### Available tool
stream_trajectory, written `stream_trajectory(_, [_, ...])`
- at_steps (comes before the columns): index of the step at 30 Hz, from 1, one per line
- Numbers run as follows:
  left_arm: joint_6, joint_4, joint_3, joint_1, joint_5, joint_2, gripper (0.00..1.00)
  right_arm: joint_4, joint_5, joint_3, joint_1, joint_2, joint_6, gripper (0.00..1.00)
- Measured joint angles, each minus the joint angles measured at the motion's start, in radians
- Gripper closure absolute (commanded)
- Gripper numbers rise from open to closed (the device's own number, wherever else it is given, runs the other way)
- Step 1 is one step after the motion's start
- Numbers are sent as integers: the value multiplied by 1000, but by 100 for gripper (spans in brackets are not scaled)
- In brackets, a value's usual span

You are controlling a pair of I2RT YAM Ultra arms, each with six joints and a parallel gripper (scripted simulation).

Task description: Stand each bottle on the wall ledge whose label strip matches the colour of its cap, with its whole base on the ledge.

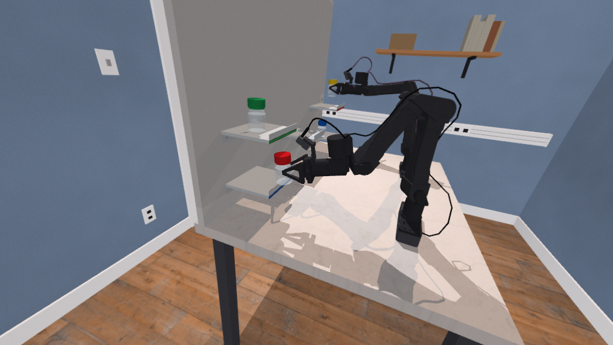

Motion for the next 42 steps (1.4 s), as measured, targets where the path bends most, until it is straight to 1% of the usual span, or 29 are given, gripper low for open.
stream_trajectory(8, [3,2,-58,16,17,-58,50,3,3,-2,-5,-38,0,48])
stream_trajectory(11, [3,3,-77,23,26,-84,50,10,3,-23,-10,-67,0,48])
stream_trajectory(22, [6,3,-144,48,52,-164,50,29,-13,-192,-39,-234,0,48])
stream_trajectory(25, [7,3,-147,50,58,-174,50,33,-19,-216,-45,-265,0,48])
stream_trajectory(35, [8,4,-166,60,72,-209,50,29,-51,-360,-83,-424,0,48])
stream_trajectory(39, [8,4,-166,62,76,-215,50,21,-67,-402,-98,-482,0,48])
stream_trajectory(42, [8,4,-166,62,77,-216,50,13,-78,-419,-105,-501,0,48])
